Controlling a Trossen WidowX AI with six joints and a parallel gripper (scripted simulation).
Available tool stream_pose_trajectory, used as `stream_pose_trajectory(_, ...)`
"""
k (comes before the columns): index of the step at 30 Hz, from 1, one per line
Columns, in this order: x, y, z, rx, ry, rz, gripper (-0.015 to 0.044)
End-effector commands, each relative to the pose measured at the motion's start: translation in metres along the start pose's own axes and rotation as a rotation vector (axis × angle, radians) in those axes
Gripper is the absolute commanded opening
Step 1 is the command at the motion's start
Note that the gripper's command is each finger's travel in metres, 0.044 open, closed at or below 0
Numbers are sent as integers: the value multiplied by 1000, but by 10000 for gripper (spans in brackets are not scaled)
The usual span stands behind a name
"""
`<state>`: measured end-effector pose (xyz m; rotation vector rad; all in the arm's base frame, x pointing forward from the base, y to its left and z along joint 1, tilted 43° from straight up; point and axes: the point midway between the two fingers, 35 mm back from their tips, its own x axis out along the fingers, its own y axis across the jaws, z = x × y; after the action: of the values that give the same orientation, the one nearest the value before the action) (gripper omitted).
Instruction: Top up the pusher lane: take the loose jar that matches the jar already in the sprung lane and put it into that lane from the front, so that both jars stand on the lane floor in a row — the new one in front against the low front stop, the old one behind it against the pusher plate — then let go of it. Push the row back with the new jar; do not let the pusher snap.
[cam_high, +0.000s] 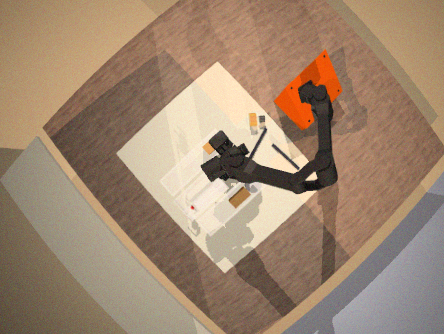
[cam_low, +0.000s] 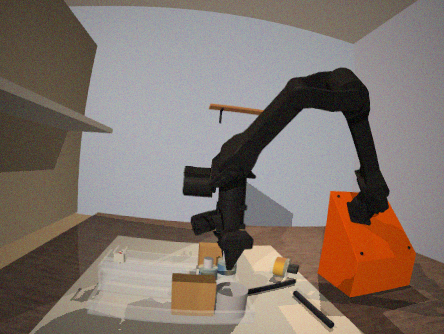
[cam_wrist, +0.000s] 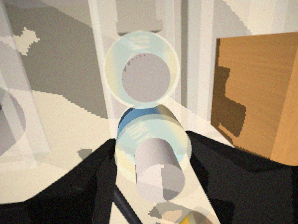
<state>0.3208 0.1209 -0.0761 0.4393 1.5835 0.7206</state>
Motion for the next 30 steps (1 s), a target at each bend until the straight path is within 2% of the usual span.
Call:
stream_pose_trajectory(1, -4, 1, 10, -13, -25, 2, 0)
stream_pose_trajectory(30, -4, 1, 14, -13, -26, 2, 0)
